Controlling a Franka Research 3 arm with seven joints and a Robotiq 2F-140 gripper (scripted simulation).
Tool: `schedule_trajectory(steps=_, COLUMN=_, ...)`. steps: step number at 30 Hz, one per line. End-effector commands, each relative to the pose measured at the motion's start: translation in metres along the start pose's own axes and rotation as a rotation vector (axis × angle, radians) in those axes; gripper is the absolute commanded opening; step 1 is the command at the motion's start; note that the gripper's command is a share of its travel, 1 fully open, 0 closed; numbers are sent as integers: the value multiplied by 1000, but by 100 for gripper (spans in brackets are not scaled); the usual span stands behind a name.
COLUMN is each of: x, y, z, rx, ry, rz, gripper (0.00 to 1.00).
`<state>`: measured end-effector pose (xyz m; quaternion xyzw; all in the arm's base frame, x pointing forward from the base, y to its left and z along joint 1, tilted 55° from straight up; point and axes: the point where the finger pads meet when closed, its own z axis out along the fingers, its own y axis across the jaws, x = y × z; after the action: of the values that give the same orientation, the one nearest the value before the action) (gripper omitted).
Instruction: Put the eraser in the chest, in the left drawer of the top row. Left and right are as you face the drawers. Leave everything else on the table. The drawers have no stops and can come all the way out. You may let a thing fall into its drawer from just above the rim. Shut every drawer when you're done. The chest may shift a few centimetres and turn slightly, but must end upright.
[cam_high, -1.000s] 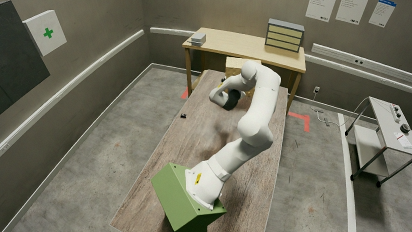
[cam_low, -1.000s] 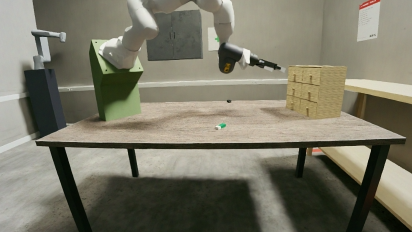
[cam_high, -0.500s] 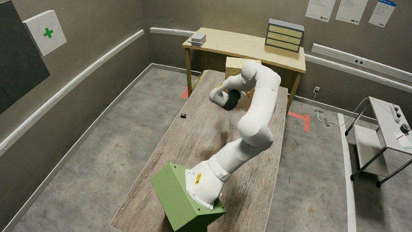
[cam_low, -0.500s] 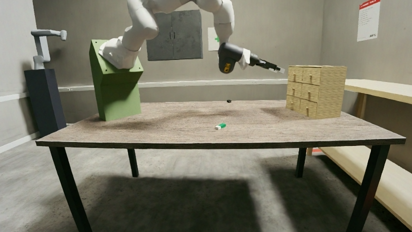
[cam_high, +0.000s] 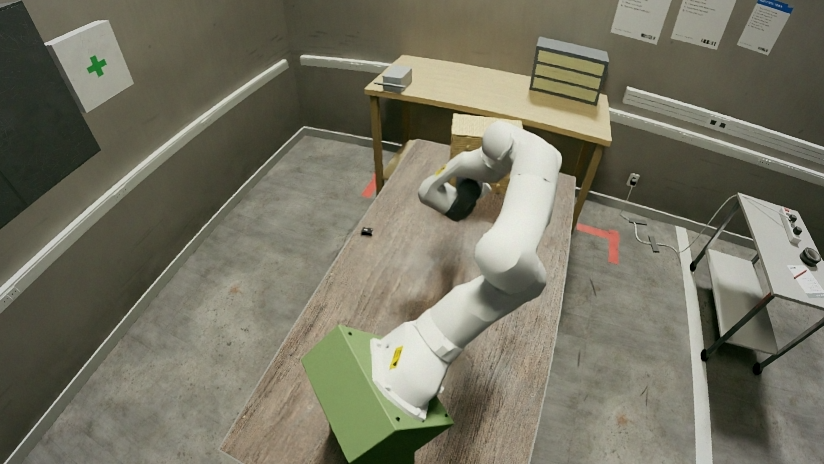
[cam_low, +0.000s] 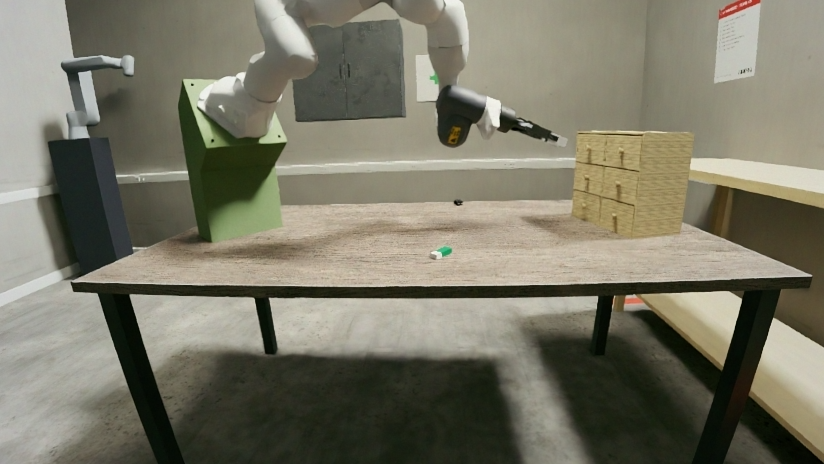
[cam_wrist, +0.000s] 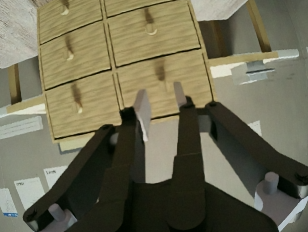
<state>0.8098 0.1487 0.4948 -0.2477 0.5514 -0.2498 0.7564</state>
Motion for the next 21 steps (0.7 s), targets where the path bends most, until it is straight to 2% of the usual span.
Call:
schedule_trajectory(steps=1, x=0, y=-1, z=1, rx=3, ry=0, rz=-3, gripper=28)
schedule_trajectory(steps=8, x=0, y=-1, z=9, rx=3, ry=0, rz=-3, gripper=28)
schedule_trajectory(steps=21, x=-2, y=0, z=49, rx=3, ry=0, rz=-3, gripper=28)
